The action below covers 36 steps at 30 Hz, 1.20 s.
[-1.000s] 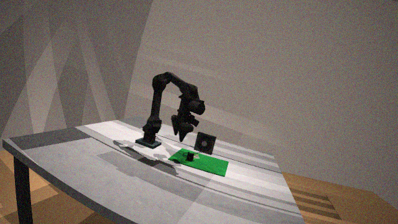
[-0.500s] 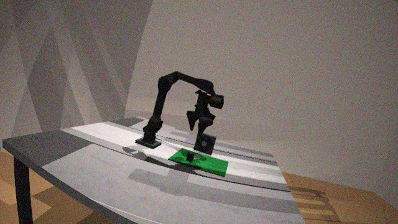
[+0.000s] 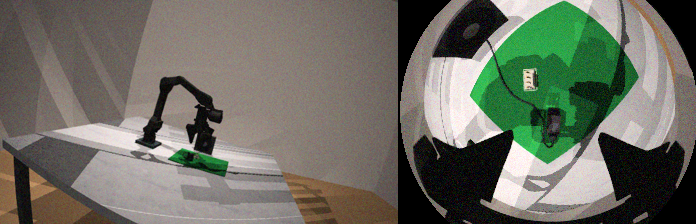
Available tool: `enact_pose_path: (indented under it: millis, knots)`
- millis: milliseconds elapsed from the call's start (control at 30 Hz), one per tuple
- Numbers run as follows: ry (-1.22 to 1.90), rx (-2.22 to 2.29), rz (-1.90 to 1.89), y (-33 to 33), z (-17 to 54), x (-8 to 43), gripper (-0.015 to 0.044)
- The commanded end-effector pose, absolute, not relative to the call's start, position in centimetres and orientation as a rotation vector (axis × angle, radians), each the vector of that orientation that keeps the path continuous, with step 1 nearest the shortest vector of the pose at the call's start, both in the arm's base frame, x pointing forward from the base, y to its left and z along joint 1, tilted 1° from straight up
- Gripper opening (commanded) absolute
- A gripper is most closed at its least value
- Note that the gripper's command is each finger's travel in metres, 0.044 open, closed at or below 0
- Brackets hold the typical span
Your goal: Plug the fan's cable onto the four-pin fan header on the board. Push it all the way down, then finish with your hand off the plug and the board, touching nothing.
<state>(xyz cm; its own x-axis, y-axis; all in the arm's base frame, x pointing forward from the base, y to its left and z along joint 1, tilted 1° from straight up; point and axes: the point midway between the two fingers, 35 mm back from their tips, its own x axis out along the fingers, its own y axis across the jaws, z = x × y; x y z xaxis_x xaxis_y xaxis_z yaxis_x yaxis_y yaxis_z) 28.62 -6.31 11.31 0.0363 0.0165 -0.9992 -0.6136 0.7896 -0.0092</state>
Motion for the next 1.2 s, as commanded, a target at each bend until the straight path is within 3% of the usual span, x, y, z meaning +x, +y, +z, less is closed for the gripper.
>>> enact_pose_path:
  millis: [0,1167]
  knots:
    - [1.474,-0.508,0.513,-6.2,9.0,28.3,0.044]
    - [1.474,-0.508,0.513,-6.2,4.9,28.5,0.044]
